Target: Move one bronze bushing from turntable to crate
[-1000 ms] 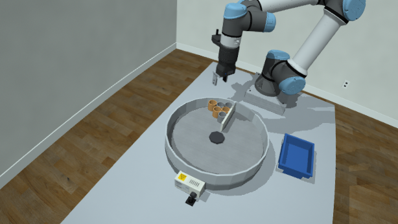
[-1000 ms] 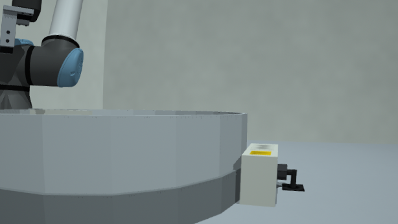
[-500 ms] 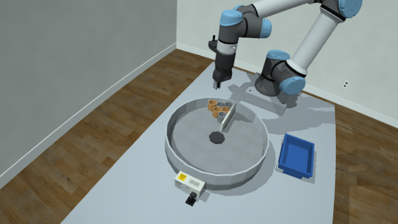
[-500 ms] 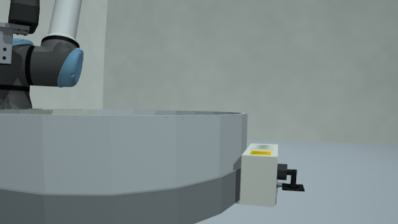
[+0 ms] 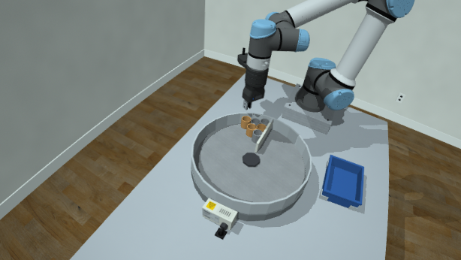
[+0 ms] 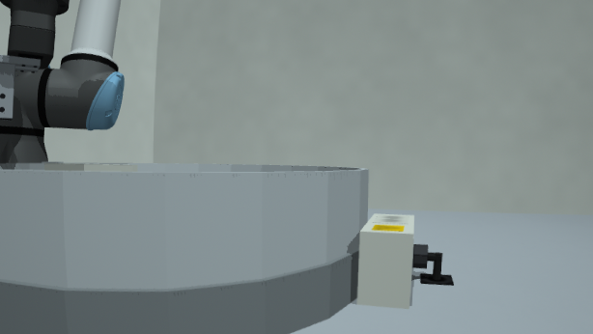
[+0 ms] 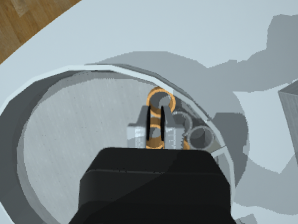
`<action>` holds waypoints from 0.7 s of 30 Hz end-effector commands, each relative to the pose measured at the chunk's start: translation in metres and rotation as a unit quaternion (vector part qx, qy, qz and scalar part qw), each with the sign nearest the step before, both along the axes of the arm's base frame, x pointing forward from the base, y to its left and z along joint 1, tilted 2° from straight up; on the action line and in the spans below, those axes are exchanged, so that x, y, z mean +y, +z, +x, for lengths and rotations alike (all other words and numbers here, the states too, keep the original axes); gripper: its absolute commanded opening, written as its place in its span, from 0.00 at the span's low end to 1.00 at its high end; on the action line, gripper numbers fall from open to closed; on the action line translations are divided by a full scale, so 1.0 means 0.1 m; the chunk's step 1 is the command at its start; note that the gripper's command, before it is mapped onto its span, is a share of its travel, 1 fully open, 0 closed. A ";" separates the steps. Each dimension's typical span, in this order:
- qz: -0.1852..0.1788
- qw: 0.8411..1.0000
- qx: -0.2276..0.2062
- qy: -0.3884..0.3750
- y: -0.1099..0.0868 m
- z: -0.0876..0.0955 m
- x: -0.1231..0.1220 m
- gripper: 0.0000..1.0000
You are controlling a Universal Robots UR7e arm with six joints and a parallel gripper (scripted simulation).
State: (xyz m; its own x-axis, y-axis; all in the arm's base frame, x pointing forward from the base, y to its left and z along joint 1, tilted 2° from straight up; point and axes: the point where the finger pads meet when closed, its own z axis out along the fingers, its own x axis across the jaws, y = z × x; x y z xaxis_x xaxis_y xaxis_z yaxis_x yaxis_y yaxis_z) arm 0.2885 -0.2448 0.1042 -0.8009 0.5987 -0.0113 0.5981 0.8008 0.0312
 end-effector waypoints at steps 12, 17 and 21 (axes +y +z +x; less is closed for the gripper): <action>-0.001 1.000 0.000 0.000 -0.08 0.03 -0.04 0.48; -0.001 1.000 0.000 0.000 -0.08 0.03 -0.04 0.48; -0.001 1.000 0.000 0.000 -0.08 0.03 -0.04 0.48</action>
State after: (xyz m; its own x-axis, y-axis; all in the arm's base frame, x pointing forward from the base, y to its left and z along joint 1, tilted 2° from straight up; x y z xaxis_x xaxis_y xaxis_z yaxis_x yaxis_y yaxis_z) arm 0.2918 -0.2485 0.0954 -0.8009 0.5987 -0.0119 0.5982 0.8008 0.0305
